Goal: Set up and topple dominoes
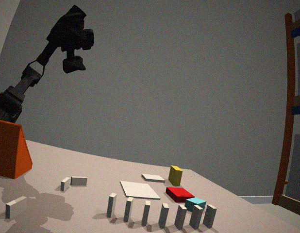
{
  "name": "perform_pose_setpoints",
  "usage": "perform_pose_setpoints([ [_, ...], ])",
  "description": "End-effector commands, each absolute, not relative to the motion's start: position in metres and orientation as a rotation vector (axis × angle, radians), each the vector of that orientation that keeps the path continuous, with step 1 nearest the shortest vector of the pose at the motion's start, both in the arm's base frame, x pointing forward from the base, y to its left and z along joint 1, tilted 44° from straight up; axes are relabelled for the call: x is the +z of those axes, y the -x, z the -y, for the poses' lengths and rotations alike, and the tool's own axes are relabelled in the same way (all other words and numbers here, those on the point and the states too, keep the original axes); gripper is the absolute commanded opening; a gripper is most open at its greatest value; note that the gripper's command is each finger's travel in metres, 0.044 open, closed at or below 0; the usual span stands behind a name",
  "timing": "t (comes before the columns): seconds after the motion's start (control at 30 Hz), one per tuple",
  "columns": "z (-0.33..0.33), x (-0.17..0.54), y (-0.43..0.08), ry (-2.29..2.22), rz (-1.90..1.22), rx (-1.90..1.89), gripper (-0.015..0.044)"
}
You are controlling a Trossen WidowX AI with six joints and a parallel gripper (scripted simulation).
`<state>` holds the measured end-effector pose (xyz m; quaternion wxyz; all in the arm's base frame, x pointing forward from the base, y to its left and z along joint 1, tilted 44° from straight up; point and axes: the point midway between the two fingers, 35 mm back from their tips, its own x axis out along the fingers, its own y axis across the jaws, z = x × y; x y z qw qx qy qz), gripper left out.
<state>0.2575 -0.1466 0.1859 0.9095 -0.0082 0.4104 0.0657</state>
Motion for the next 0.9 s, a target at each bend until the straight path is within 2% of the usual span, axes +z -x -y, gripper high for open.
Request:
perform_pose_setpoints([
  [0.0,0.098,0.134,-0.278,0.195,-0.897,0.517,0.0440],
  [0.27,0.017,0.060,-0.282,0.447,-0.883,1.089,0.0440],
  [0.5,-0.044,0.010,-0.256,0.628,-0.682,1.597,0.0440],
  [0.87,-0.060,-0.010,-0.254,0.633,-0.675,1.611,0.0440],
])
